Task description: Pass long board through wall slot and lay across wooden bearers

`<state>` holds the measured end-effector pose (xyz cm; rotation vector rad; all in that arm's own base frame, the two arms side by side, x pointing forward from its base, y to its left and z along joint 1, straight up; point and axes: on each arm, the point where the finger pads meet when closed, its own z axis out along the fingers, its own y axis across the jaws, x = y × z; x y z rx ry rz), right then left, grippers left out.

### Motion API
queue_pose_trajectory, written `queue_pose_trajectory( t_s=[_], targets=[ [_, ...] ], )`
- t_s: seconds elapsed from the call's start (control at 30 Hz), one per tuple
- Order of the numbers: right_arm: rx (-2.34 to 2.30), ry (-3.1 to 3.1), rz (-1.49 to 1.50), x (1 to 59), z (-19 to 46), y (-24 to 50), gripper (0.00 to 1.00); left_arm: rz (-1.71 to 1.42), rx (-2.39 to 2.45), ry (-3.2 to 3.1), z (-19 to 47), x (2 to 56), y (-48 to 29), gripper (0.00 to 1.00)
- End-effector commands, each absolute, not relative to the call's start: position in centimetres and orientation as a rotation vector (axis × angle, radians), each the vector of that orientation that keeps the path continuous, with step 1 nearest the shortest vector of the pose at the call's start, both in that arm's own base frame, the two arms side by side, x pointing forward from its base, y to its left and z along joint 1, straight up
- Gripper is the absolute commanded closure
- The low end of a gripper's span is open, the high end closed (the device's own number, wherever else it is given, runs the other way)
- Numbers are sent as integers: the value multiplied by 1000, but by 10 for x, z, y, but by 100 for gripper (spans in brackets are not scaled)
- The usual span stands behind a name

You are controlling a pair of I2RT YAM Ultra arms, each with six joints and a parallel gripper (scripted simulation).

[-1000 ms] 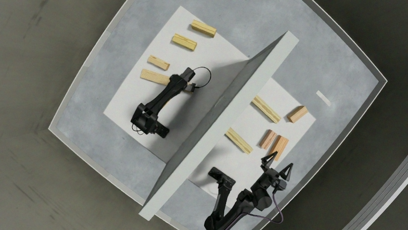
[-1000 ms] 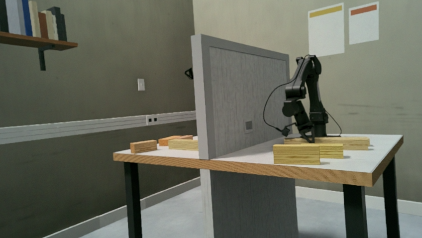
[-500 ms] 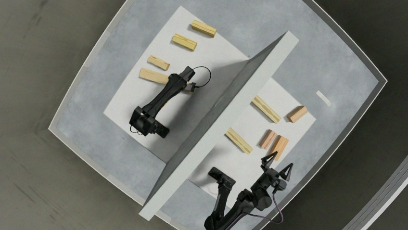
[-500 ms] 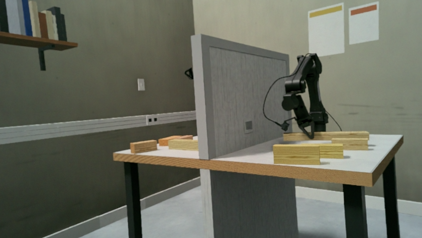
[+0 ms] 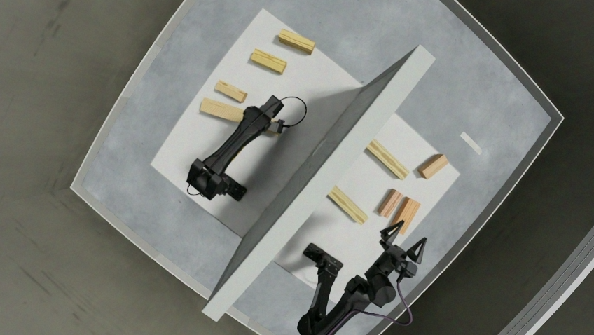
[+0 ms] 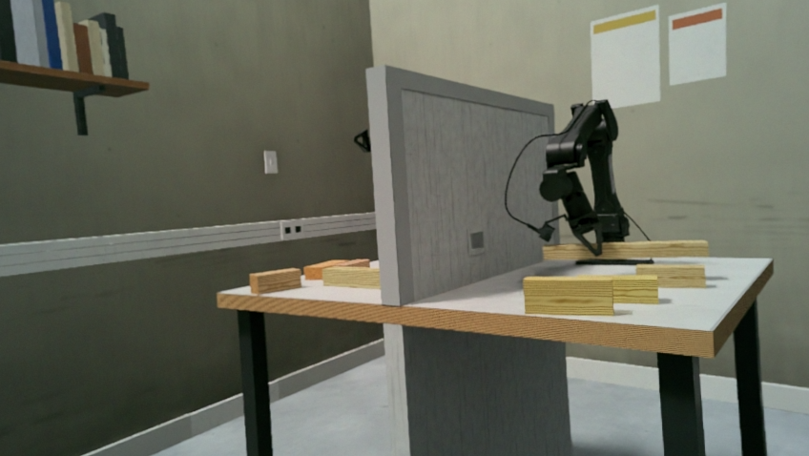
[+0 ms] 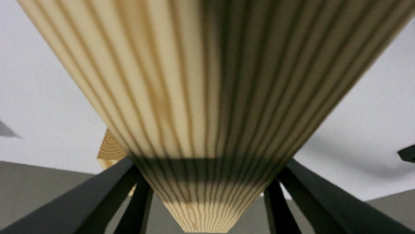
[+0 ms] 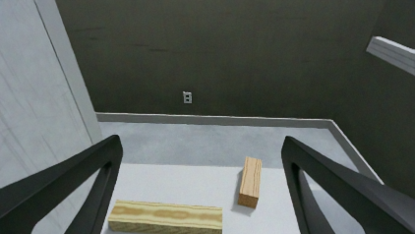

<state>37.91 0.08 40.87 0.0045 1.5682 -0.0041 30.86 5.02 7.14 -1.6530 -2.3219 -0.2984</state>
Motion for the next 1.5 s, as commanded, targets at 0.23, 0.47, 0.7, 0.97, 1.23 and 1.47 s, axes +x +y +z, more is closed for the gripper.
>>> queue_pose_trajectory(
  t_s=[0.23, 0.47, 0.7, 0.97, 1.23, 1.47],
  targets=[
    [16, 1528, -17, 369, 429, -4, 0, -315, -1427, -2494, 88, 315, 54, 100],
    [16, 1528, -17, 369, 429, -4, 0, -201, -855, -2834, 89, 321, 40, 100],
    [16, 1528, -17, 369, 429, -4, 0, -79, -227, -2994, 92, 330, 34, 100],
    [16, 1528, -17, 369, 429, -4, 0, 40, 385, -2998, 95, 343, 33, 100],
    [16, 1528, -17, 369, 429, -4, 0, 146, 874, -2888, 100, 354, 27, 100],
    [16, 1528, -17, 369, 429, -4, 0, 279, 1439, -2595, 113, 372, 19, 100]
  ],
)
